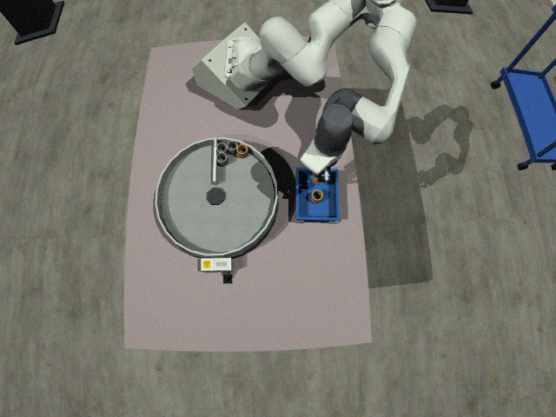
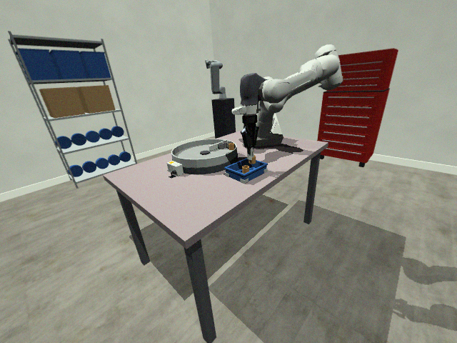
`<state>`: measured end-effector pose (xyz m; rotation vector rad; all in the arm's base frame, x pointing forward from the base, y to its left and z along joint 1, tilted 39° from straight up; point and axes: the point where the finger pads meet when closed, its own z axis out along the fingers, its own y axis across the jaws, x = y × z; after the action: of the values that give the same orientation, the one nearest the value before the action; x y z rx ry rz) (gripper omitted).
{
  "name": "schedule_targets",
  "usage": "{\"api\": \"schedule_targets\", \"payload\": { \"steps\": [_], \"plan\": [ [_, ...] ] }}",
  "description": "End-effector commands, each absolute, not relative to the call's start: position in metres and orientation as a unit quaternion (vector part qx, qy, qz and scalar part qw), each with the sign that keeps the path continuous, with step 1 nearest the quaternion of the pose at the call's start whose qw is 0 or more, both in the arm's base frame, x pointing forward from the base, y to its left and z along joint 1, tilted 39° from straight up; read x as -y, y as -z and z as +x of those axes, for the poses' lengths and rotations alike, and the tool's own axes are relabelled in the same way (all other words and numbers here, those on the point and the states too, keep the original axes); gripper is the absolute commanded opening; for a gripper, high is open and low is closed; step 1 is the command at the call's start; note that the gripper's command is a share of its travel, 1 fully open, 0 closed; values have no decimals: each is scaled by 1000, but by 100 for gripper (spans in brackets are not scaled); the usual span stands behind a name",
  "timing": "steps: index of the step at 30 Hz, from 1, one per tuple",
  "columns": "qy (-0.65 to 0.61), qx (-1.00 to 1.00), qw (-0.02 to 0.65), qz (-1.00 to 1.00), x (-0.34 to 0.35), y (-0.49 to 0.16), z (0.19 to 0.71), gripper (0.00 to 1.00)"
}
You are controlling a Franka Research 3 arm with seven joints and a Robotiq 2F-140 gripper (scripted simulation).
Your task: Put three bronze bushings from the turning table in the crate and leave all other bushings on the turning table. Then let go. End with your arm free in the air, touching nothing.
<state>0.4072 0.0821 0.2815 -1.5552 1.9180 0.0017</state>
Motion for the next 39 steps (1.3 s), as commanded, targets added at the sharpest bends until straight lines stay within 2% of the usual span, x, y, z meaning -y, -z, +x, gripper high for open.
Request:
{"api": "schedule_targets", "payload": {
  "steps": [1,39],
  "plan": [
    [2,-733,331,-594,-82,-279,410,0],
    [2,-733,331,-594,-96,-252,427,0]
  ]
}}
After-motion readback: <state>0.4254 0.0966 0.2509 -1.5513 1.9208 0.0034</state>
